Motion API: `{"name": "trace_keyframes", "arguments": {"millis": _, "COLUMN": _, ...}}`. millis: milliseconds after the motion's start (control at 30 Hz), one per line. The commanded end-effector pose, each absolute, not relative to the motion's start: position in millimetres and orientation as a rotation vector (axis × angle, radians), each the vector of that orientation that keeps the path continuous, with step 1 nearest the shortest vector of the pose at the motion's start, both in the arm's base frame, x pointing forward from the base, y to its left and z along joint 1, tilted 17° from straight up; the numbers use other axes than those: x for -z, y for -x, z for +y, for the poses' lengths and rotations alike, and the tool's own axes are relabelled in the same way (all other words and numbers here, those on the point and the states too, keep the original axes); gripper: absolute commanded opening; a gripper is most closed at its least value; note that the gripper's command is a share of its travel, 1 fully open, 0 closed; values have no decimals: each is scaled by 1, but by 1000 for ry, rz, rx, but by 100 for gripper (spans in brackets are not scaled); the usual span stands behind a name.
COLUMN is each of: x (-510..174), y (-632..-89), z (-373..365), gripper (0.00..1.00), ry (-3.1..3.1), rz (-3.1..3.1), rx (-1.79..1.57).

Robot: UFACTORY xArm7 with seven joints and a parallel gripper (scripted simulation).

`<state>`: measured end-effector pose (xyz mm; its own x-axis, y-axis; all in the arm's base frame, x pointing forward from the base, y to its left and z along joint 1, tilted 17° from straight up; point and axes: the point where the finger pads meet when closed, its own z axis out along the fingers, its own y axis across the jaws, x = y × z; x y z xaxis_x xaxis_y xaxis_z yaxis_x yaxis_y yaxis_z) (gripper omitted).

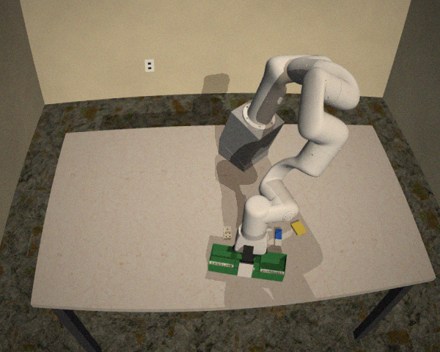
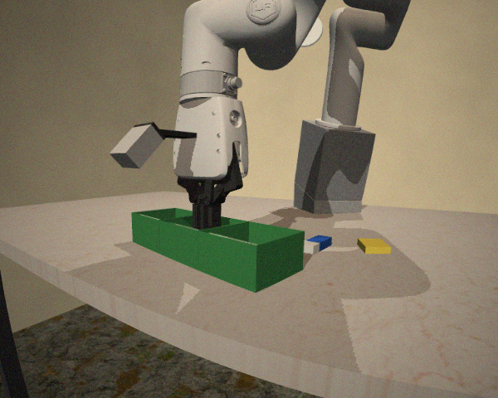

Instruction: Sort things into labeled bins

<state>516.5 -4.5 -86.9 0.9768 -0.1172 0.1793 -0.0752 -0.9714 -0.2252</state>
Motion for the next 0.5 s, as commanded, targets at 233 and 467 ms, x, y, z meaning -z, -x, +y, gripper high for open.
{"name": "trace_keyframes", "arguments": {"millis": 233, "x": 74, "y": -515, "z": -8, "gripper": 7, "ry": 2906, "rz": 145, "rx": 288}}
{"name": "trace_keyframes", "arguments": {"millis": 467, "x": 50, "y": -510, "z": -13, "gripper": 7, "ry": 2906, "rz": 145, "rx": 288}}
